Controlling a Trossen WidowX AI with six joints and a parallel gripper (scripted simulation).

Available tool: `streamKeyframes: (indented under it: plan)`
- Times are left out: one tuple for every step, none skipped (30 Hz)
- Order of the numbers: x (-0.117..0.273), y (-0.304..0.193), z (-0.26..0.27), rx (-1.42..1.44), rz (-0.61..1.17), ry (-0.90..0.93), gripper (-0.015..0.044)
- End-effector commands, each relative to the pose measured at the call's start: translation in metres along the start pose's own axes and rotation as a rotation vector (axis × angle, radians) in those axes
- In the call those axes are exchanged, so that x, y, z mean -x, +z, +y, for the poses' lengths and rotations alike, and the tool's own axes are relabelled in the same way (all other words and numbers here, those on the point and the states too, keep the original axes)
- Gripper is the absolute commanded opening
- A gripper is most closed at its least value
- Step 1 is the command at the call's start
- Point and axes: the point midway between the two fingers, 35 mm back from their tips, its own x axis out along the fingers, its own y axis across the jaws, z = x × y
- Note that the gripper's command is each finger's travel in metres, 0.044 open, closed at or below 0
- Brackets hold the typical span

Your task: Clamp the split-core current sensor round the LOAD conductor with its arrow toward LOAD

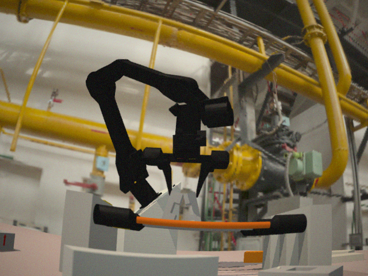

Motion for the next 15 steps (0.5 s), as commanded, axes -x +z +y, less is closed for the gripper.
streamKeyframes:
  plan:
    - [0.021,-0.002,-0.003,-0.008,-0.001,0.005,0.0]
    - [0.021,-0.002,-0.003,-0.008,-0.001,0.005,0.0]
    - [0.021,-0.002,-0.003,-0.008,-0.001,0.005,0.0]
    - [0.021,-0.001,-0.003,-0.016,-0.001,0.005,0.0]
    - [0.021,0.0,-0.002,-0.031,0.0,0.005,0.0]
    - [0.022,0.002,-0.002,-0.053,0.0,0.006,0.0]
    - [0.022,0.005,-0.001,-0.083,0.0,0.007,0.0]
    - [0.022,0.009,0.001,-0.12,0.001,0.008,0.0]
    - [0.023,0.013,0.002,-0.164,0.001,0.009,0.0]
    - [0.023,0.017,0.003,-0.21,0.002,0.011,0.0]
    - [0.023,0.021,0.005,-0.258,0.002,0.012,0.0]
    - [0.024,0.026,0.006,-0.305,0.003,0.013,0.0]
    - [0.024,0.03,0.007,-0.352,0.003,0.013,0.0]
    - [0.024,0.035,0.008,-0.399,0.004,0.014,0.0]
    - [0.024,0.04,0.009,-0.446,0.004,0.015,0.0]
